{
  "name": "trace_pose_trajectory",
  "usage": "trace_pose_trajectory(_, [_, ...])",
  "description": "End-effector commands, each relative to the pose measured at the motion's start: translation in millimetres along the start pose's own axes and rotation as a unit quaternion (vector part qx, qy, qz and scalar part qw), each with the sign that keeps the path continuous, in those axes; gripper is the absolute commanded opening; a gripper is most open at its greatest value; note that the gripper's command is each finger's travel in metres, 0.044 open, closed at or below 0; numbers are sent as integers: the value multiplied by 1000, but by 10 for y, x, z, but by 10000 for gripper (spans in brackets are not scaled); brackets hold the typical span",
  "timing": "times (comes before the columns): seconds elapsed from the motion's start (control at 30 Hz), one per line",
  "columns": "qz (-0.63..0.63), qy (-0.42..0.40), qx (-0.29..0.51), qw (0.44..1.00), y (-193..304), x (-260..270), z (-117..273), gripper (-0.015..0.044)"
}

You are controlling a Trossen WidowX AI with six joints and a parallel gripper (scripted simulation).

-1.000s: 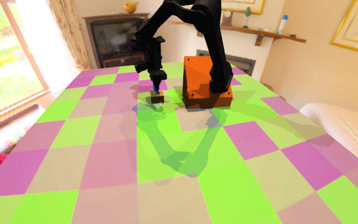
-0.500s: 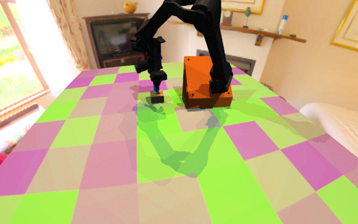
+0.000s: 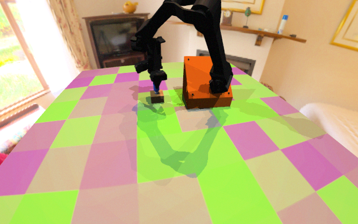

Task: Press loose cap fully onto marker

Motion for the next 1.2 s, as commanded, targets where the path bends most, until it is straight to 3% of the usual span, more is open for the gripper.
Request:
trace_pose_trajectory(0.0, [-3,-1,-1,1000,-4,3,-7,0])
trace_pose_trajectory(0.13, [-3,-1,-1,1000,-4,3,-7,0])
trace_pose_trajectory(0.7, [0,0,0,1000,0,0,0,440])
trace_pose_trajectory(0.93, [-1,1,1,1000,1,-7,727,440])
trace_pose_trajectory(1.1, [-1,1,1,1000,3,-4,752,440])
trace_pose_trajectory(1.17, [-27,0,0,1000,6,-6,705,387])
Point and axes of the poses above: the point midway between the two fingers, 35 mm back from their tips, its own z axis back along the fingers, its own x axis across the jaws, y = z × x, the point moved 3 cm from there along z, back along the fingers, and after that the axes turned 15 degrees about z, right-handed, at the moved point
